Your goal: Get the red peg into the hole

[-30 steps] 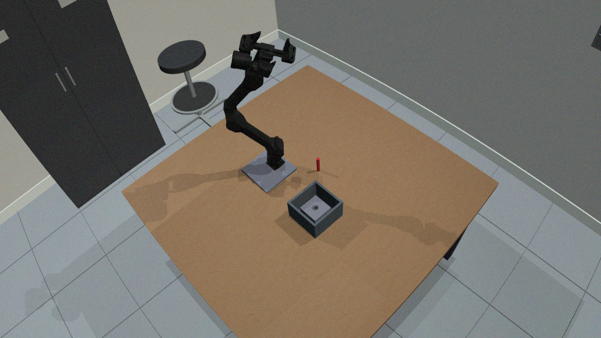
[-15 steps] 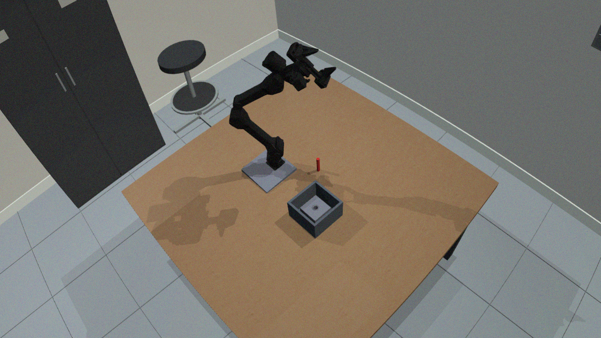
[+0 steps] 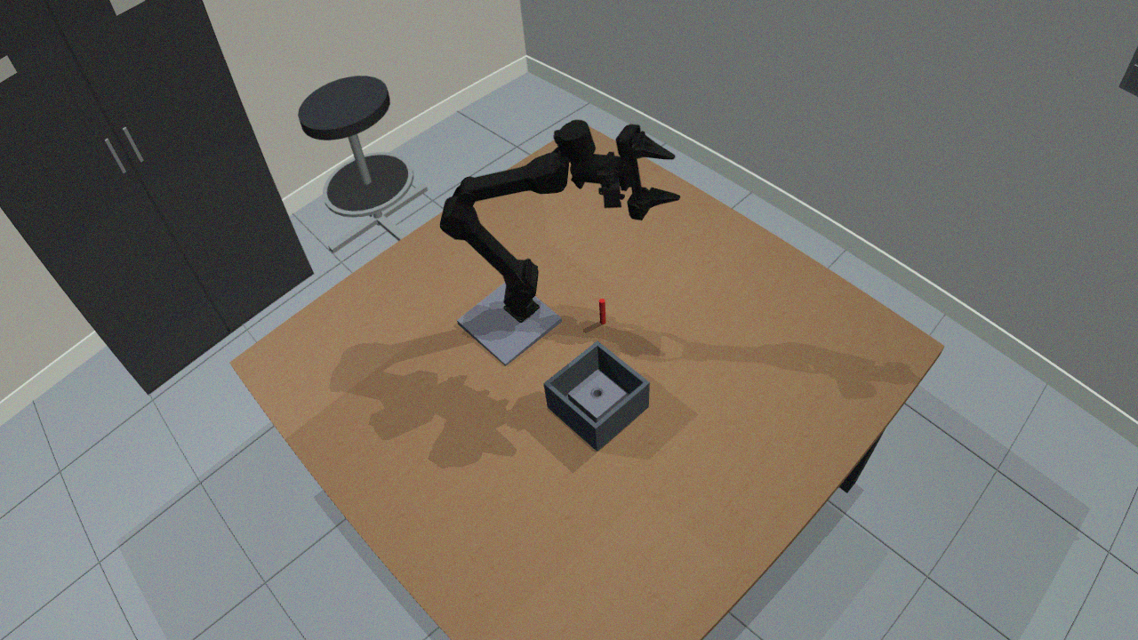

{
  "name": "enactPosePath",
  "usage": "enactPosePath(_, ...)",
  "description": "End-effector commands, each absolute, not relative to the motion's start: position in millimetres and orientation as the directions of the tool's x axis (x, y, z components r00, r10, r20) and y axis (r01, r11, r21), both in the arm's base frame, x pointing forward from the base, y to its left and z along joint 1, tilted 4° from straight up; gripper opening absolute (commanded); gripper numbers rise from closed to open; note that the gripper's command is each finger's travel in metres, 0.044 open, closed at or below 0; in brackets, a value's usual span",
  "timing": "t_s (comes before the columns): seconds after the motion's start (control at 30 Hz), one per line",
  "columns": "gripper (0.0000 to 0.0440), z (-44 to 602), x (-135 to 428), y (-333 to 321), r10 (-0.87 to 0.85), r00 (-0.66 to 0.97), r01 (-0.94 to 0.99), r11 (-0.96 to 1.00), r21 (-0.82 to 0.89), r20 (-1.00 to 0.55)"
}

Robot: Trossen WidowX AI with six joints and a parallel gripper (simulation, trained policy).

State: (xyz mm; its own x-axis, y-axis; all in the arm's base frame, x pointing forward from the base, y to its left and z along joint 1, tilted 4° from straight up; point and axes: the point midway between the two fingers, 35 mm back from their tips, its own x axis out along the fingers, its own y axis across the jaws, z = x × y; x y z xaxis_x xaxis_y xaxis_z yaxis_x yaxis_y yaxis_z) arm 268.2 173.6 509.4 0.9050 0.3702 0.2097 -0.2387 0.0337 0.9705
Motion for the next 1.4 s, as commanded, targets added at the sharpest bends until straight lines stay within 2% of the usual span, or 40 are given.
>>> enactPosePath(0.0, 0.0440, 472, 283, 184, 0.381, 0.920, -0.157, 0.139, 0.978, 0.093)
enactPosePath(0.3, 0.0440, 384, 299, 192, 0.381, 0.906, 0.036, 0.367, 0.930, -0.185)
enactPosePath(0.63, 0.0440, 291, 292, 186, 0.332, 0.807, 0.238, 0.576, 0.782, -0.489)
enactPosePath(1.03, 0.0440, 197, 254, 158, 0.197, 0.571, 0.470, 0.718, 0.514, -0.797)
enactPosePath(1.37, 0.0440, 141, 208, 125, 0.051, 0.311, 0.655, 0.712, 0.253, -0.949)
